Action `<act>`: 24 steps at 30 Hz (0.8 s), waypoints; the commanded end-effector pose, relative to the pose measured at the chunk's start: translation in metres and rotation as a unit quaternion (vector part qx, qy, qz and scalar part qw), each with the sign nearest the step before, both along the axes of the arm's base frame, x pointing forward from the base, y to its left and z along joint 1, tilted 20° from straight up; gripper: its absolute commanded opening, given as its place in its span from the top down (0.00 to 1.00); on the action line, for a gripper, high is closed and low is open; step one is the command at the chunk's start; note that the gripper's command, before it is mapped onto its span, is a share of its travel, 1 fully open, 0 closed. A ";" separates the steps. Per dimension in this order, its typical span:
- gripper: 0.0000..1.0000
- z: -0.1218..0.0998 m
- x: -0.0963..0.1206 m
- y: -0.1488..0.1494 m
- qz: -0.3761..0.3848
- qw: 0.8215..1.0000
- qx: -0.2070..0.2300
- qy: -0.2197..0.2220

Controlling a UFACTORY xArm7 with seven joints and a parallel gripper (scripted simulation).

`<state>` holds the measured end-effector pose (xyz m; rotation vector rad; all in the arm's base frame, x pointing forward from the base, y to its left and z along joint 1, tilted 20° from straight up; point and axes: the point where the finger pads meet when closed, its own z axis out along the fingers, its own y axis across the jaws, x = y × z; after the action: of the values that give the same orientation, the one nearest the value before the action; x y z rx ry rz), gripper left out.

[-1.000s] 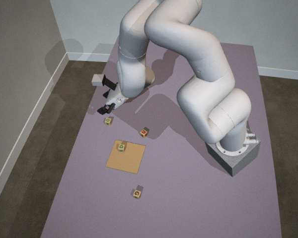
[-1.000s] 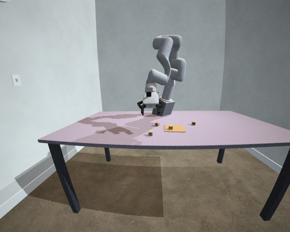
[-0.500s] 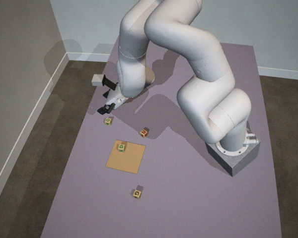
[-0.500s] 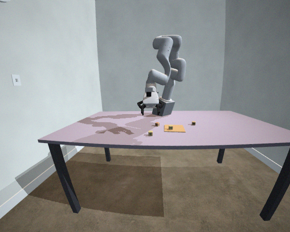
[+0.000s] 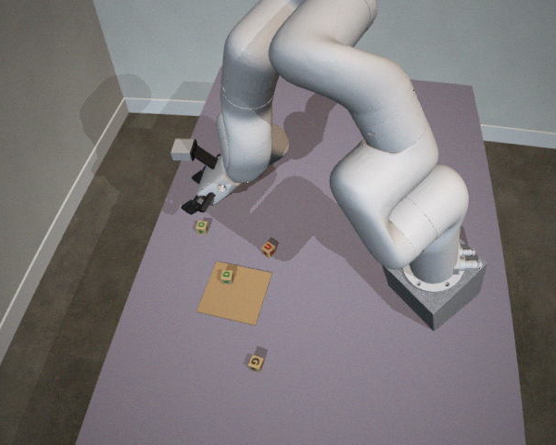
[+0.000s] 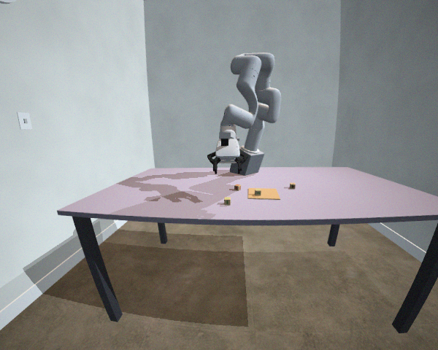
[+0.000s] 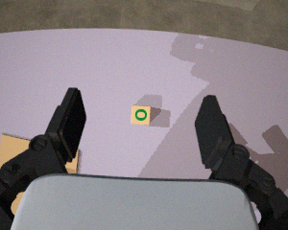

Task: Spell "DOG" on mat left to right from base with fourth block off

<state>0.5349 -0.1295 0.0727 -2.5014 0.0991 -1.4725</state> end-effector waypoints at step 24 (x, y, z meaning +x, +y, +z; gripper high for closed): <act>0.00 -0.014 -0.008 -0.003 -0.126 0.981 0.100 0.104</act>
<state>0.5290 -0.1319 0.0606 -2.5329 0.4589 -1.2897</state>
